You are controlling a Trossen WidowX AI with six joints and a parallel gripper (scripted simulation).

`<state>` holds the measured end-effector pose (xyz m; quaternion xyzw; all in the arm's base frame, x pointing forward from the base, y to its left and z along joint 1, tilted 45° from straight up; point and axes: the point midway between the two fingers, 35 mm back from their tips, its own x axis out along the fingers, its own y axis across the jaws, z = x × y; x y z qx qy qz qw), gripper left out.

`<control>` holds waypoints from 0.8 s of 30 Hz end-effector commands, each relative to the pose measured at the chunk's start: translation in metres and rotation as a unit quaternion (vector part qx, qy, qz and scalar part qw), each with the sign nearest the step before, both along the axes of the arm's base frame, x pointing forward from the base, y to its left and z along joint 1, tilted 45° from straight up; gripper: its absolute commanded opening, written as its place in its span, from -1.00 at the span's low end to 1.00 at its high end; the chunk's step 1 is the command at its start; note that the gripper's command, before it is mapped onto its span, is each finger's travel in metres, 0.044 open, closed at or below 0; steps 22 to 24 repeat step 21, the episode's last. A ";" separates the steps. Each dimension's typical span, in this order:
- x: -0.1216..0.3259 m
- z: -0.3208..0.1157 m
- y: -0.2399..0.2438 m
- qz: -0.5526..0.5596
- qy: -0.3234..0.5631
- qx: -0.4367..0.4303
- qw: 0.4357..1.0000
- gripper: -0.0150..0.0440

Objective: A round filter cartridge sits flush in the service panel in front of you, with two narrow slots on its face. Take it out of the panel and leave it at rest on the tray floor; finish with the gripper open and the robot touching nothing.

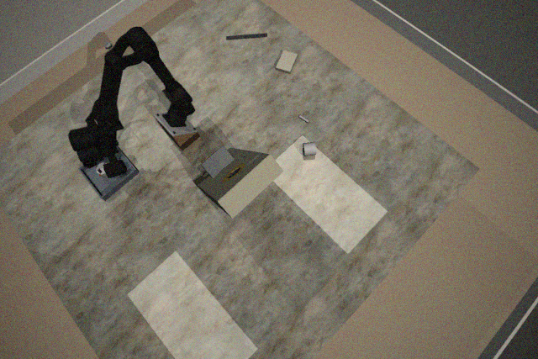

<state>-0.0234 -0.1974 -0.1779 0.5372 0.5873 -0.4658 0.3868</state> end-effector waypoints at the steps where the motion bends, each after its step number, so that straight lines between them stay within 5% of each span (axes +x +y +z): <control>1: 0.004 0.033 -0.039 -0.001 0.000 -0.016 1.000 1.00; 24: 0.003 0.032 -0.040 0.002 0.002 -0.019 1.000 1.00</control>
